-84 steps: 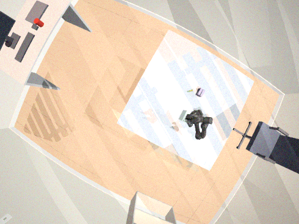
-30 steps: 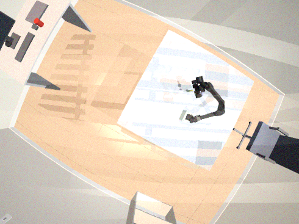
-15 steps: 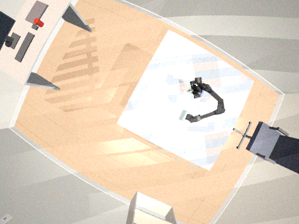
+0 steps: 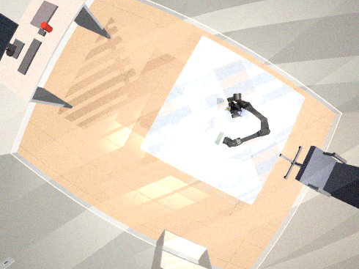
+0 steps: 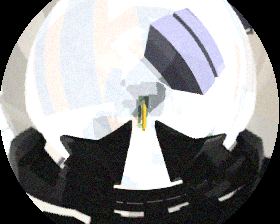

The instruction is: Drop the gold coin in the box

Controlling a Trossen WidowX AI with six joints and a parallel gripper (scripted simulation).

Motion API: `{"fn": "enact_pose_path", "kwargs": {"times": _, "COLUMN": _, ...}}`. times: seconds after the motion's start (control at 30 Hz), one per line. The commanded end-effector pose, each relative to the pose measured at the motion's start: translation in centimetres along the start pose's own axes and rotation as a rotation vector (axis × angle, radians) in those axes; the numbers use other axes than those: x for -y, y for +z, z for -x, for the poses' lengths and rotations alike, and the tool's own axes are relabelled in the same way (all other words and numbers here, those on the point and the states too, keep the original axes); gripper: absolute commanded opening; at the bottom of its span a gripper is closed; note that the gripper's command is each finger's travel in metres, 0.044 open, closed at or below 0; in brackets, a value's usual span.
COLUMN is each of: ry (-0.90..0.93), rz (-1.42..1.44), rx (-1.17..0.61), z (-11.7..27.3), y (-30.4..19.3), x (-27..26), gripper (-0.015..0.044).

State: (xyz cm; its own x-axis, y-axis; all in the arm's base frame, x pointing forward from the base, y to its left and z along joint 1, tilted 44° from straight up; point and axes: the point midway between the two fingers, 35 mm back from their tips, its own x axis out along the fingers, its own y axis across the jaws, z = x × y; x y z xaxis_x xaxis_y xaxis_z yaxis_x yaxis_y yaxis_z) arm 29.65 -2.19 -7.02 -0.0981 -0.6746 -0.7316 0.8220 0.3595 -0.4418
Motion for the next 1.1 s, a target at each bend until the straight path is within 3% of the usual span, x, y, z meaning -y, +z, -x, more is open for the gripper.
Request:
{"fn": "enact_pose_path", "kwargs": {"times": 0.0, "ry": -0.006, "rz": 0.012, "rx": 0.003, "z": -0.8, "y": -0.2, "x": 0.0, "gripper": 0.0161}}
{"fn": "enact_pose_path", "kwargs": {"times": 0.63, "ry": -0.008, "rz": 0.013, "rx": 0.005, "z": -3.6, "y": -0.2, "x": 0.2, "gripper": 0.0161}}
{"fn": "enact_pose_path", "kwargs": {"times": 0.83, "ry": -0.008, "rz": 0.013, "rx": 0.005, "z": -3.6, "y": -0.2, "x": 0.2, "gripper": 0.0003}}
{"fn": "enact_pose_path", "kwargs": {"times": 1.07, "ry": -0.008, "rz": 0.013, "rx": 0.005, "z": -3.6, "y": -0.2, "x": 0.2, "gripper": 0.0000}}
